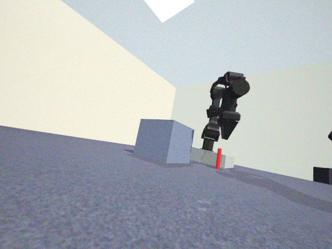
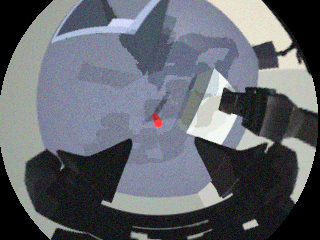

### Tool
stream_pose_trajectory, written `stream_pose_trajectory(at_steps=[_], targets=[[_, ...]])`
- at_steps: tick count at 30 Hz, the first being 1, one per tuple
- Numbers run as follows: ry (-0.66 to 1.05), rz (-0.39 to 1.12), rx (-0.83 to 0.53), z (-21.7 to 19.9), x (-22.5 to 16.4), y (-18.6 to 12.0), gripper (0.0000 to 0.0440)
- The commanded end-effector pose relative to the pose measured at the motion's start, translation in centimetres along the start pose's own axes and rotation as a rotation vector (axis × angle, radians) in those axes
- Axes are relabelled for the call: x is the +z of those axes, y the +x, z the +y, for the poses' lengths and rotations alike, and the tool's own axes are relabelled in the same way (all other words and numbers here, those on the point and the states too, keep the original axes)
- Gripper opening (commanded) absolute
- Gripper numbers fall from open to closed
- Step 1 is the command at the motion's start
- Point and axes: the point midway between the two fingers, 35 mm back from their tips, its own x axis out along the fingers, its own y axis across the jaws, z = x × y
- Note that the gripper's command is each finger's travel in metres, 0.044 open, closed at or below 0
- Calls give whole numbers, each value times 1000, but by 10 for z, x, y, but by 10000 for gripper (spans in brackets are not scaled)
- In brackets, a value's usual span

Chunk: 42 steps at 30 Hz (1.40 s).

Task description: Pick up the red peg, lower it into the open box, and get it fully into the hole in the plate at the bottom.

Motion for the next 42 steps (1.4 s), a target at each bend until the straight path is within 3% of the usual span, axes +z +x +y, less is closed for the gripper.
stream_pose_trajectory(at_steps=[1,12,19,23,36,42], targets=[[12,-21,-25,-2,4,16,440],[47,-56,-24,-1,14,54,436],[65,-70,-11,1,17,72,404],[62,-68,-2,4,17,81,333],[12,-39,29,21,9,98,18],[26,-33,90,32,13,86,24]])
